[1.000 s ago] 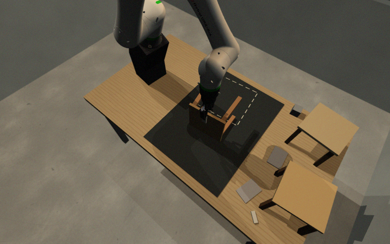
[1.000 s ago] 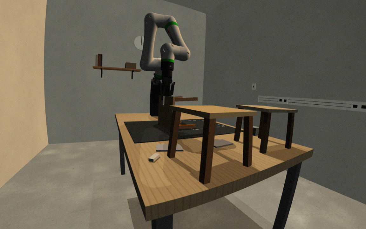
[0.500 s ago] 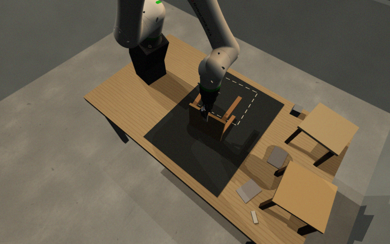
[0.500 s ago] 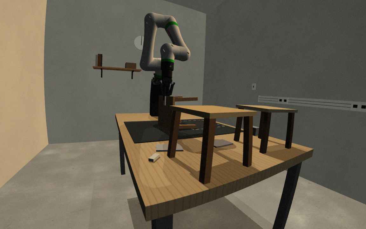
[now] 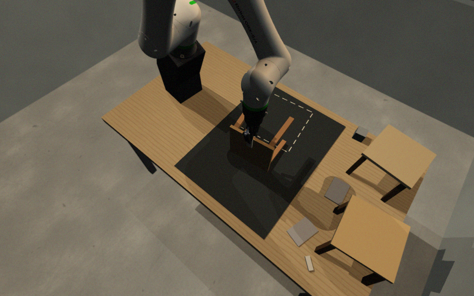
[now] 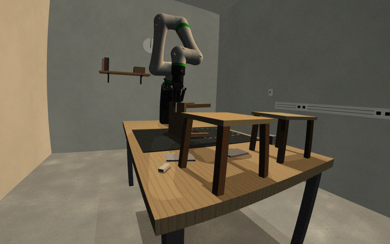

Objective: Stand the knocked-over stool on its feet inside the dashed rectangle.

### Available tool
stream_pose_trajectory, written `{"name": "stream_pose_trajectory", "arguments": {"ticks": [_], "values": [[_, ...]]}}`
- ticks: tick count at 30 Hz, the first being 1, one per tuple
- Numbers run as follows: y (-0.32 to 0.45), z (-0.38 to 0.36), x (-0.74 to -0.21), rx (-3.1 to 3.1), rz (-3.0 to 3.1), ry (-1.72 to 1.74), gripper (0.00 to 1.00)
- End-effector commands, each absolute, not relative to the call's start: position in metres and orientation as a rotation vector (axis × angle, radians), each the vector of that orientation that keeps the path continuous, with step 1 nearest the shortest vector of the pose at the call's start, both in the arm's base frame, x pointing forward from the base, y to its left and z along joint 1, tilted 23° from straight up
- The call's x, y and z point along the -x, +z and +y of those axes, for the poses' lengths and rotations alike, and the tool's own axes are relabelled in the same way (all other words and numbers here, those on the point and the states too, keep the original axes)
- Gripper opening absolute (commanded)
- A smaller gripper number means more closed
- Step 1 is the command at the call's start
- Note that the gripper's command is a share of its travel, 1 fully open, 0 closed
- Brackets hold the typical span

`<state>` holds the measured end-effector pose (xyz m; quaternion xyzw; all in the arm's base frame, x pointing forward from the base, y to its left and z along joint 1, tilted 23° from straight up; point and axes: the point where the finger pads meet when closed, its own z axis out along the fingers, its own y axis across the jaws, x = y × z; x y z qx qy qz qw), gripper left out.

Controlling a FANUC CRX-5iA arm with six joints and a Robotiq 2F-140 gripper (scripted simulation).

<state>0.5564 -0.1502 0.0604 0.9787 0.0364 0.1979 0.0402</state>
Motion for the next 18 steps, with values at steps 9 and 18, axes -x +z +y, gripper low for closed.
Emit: {"name": "stream_pose_trajectory", "arguments": {"ticks": [9,18], "values": [[0.0613,-0.1502,-0.5568,-2.998,0.112,0.608,0.1],[0.0612,-0.1505,-0.5565,-2.993,0.109,0.606,0.1]]}}
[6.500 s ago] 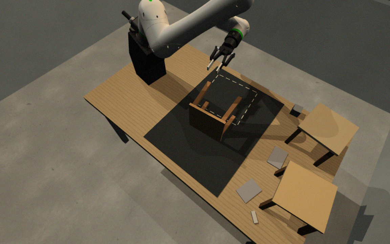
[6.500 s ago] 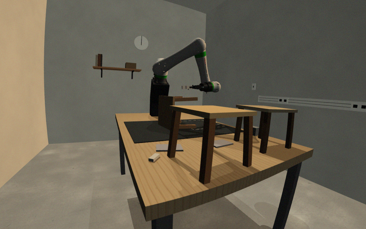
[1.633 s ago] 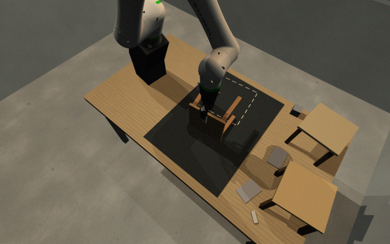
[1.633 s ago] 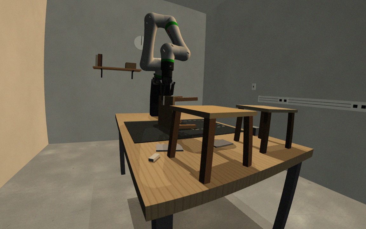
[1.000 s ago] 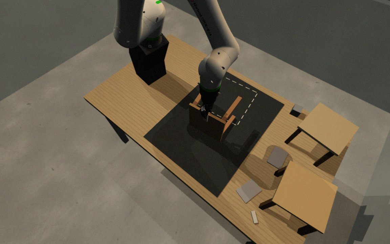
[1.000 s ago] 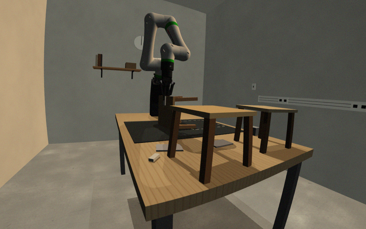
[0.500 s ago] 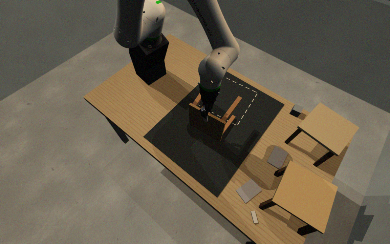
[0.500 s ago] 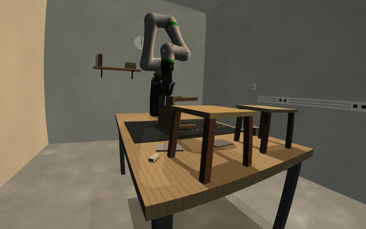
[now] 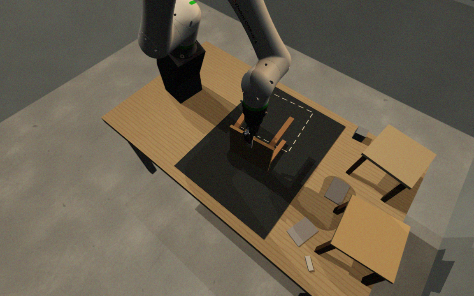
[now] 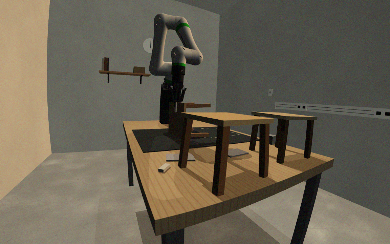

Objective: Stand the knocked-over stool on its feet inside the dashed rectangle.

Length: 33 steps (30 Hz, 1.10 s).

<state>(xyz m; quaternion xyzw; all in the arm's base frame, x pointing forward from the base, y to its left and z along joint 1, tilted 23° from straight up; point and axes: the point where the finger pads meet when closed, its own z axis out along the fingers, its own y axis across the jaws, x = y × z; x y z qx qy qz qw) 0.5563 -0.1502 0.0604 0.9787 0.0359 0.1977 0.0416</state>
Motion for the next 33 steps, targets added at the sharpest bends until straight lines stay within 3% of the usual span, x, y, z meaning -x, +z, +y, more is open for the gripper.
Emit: {"name": "stream_pose_trajectory", "arguments": {"ticks": [1,33], "values": [[0.061,-0.151,-0.556,-2.992,0.108,0.605,0.1],[0.077,-0.127,-0.548,-2.874,0.069,0.592,0.1]]}}
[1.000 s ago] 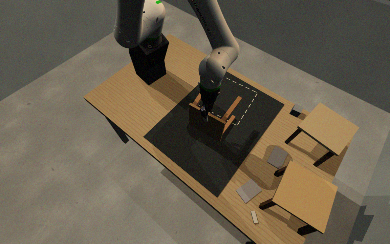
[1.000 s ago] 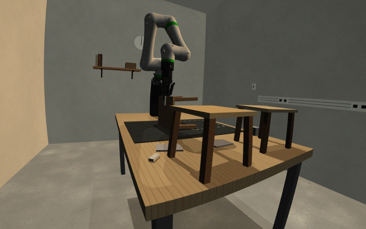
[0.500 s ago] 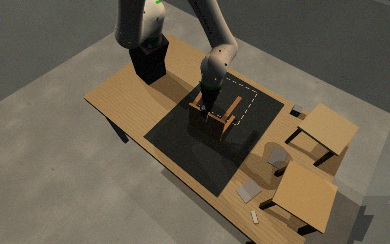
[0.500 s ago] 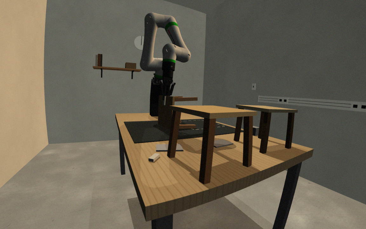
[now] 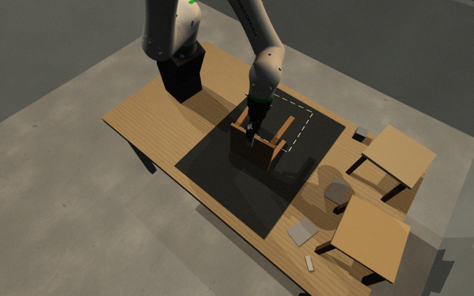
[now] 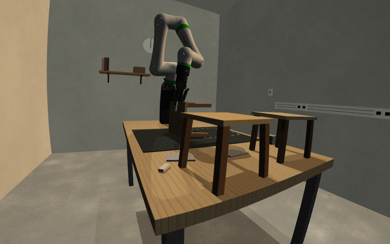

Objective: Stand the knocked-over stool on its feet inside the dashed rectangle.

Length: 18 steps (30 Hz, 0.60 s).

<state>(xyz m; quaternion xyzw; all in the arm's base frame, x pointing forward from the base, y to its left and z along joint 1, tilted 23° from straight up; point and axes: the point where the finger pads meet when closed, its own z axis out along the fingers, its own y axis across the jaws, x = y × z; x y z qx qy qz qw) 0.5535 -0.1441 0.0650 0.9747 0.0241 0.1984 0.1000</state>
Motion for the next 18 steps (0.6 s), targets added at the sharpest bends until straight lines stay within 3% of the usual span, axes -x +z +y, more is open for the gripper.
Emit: {"name": "stream_pose_trajectory", "arguments": {"ticks": [1,18], "values": [[0.081,-0.122,-0.546,-2.87,0.068,0.59,0.1],[0.096,-0.089,-0.535,-2.675,0.007,0.555,0.1]]}}
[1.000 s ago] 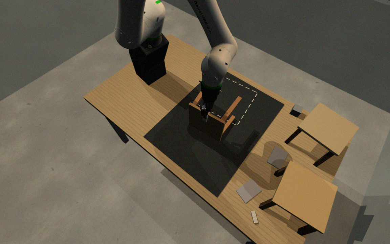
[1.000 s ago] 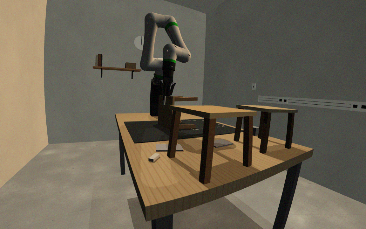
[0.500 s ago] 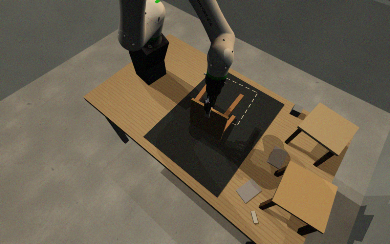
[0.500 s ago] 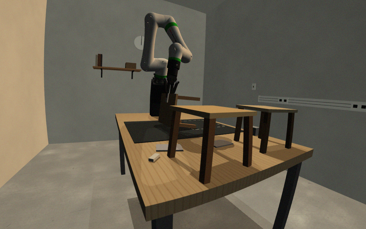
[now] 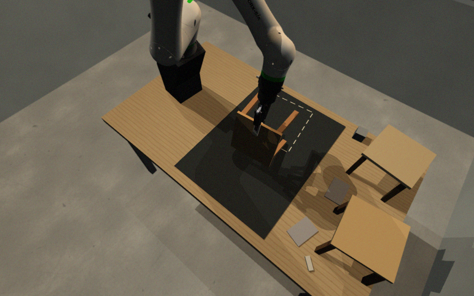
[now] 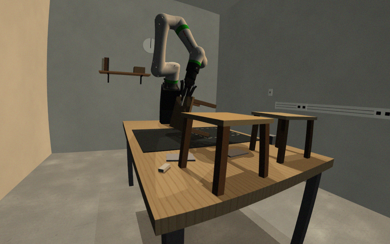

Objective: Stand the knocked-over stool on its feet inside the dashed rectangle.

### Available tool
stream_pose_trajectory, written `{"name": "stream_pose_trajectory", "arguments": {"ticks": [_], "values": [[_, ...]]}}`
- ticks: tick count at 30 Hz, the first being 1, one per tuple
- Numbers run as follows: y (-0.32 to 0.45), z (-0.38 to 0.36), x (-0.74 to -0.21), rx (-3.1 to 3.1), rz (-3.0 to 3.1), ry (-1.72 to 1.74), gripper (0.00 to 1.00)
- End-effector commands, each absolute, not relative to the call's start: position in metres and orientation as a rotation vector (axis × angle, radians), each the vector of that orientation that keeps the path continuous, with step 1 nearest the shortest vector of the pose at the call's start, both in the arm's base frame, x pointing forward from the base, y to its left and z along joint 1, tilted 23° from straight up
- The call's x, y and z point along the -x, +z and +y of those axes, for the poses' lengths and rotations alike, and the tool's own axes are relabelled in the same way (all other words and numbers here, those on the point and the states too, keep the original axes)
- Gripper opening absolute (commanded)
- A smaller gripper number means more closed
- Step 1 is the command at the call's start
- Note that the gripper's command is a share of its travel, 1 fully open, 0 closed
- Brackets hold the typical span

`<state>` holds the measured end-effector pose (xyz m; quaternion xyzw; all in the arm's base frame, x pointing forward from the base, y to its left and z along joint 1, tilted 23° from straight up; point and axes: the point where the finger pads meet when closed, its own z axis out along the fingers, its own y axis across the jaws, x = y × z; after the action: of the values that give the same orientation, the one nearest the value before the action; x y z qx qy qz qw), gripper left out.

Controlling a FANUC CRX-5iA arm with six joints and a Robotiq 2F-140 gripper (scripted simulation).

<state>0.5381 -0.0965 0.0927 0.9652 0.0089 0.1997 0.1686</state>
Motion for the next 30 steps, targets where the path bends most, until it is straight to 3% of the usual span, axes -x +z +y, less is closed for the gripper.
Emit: {"name": "stream_pose_trajectory", "arguments": {"ticks": [1,30], "values": [[0.097,-0.088,-0.535,-2.651,0.0,0.554,0.1],[0.119,0.04,-0.514,-2.248,-0.104,0.499,0.1]]}}
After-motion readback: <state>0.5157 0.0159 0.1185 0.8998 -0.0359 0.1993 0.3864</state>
